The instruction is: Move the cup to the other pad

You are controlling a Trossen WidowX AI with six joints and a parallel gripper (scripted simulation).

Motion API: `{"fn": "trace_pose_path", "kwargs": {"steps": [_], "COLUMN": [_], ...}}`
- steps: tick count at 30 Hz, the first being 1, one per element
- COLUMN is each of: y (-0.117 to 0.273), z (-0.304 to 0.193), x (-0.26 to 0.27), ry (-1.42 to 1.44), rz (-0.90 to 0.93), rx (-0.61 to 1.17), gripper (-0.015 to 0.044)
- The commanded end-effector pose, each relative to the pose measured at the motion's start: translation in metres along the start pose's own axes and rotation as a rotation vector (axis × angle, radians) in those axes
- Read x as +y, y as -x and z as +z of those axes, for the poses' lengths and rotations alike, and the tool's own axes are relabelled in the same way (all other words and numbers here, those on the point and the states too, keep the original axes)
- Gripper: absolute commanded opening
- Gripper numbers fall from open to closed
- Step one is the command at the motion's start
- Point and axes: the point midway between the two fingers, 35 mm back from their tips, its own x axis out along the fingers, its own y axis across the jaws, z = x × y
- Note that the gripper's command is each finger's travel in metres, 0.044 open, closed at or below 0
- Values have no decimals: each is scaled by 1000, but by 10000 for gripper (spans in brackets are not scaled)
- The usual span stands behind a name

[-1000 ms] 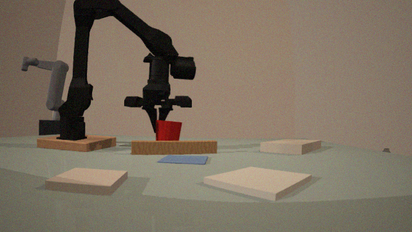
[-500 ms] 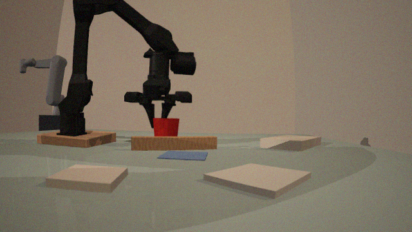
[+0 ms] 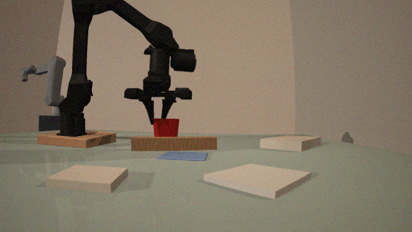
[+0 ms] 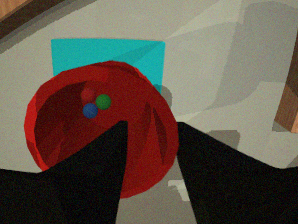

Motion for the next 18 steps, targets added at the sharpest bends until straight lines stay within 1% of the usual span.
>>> {"fn": "trace_pose_path", "kwargs": {"steps": [1, 18], "y": [6, 27], "z": [-1, -1], "x": [1, 1], "ry": [-4, -6], "rz": [4, 4], "rx": [1, 0], "gripper": [128, 128]}}
